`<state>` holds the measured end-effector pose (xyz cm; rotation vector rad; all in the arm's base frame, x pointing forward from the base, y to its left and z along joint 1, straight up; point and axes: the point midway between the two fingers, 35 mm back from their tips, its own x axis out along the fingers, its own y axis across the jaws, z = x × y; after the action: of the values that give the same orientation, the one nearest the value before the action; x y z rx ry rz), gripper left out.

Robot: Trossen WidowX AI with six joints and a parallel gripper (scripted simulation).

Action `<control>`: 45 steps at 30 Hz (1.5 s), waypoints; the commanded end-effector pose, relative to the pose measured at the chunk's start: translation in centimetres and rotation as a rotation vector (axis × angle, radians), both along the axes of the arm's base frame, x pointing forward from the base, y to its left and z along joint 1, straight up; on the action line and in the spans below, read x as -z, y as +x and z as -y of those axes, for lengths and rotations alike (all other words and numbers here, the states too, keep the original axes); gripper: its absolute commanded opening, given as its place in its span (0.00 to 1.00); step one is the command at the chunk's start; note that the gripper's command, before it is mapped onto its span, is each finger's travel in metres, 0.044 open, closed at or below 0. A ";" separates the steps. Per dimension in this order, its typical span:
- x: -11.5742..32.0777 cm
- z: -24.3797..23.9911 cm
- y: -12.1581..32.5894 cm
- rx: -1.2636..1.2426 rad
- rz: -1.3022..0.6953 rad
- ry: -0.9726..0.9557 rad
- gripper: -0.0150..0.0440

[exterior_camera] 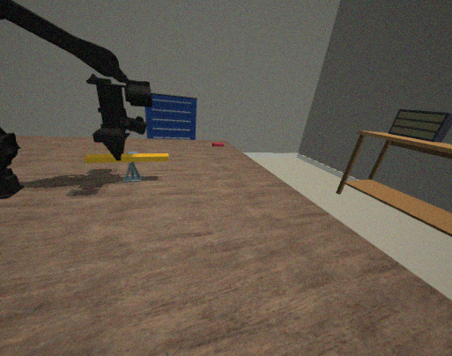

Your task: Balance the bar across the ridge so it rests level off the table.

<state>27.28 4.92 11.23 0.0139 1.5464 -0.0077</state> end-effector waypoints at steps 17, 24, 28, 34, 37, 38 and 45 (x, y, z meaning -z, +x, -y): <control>0.0 0.0 0.0 0.000 0.000 0.000 0.54; 0.0 0.0 0.0 0.000 0.000 0.000 0.54; 0.0 0.0 0.0 0.000 0.000 0.000 0.54; 0.0 0.0 0.0 0.000 0.000 0.000 0.54; 0.0 0.0 0.0 0.000 0.000 0.000 0.55; 0.0 0.0 0.0 0.000 0.000 0.000 0.55; 0.0 0.0 0.0 0.000 0.000 0.000 0.57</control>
<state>27.28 4.92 11.23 0.0139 1.5464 -0.0077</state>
